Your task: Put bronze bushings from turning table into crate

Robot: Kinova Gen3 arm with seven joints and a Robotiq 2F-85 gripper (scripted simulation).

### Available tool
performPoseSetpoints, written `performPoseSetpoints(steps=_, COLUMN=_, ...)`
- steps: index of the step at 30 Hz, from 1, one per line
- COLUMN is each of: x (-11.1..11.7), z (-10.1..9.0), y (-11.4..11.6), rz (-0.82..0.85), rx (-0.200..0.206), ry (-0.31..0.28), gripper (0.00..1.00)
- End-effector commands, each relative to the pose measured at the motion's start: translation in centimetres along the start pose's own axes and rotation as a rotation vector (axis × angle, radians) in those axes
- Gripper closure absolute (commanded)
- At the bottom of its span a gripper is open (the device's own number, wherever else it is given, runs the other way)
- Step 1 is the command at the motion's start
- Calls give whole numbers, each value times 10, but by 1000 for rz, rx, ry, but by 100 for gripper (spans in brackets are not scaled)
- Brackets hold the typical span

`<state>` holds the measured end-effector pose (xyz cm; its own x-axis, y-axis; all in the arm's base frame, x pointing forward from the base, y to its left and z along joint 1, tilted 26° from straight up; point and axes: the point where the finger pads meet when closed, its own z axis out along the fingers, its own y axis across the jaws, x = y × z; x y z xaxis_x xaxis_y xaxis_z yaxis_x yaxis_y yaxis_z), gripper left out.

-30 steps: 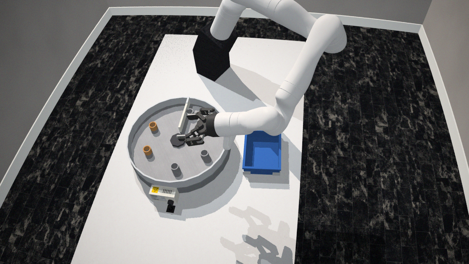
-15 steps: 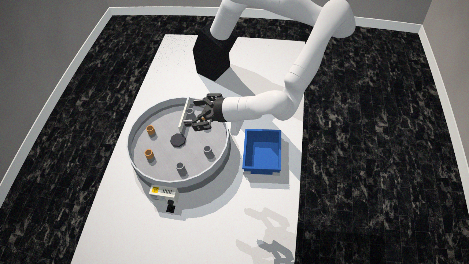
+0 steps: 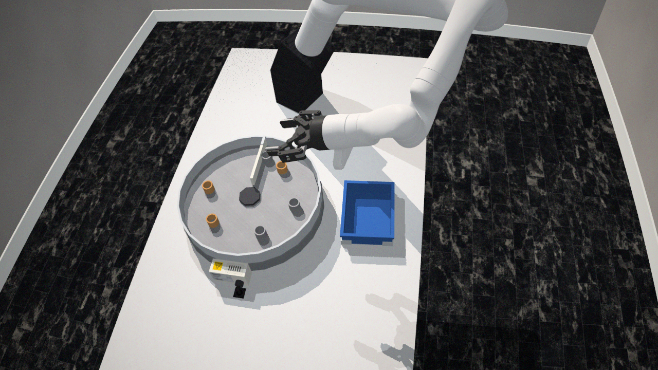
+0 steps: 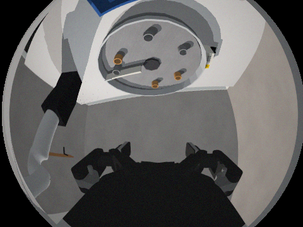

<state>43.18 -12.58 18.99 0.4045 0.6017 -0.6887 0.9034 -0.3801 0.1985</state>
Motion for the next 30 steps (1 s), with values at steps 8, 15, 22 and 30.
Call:
performPoseSetpoints(steps=8, x=5, z=-11, y=-2, rz=-8, rx=-14, ry=23, gripper=0)
performPoseSetpoints(steps=15, x=-28, z=-44, y=-35, rz=-8, rx=-13, ry=22, gripper=0)
performPoseSetpoints(steps=22, x=-28, z=-44, y=-35, rz=-8, rx=-13, ry=22, gripper=0)
performPoseSetpoints(steps=30, x=-28, z=-44, y=-35, rz=5, rx=9, ry=212, gripper=0)
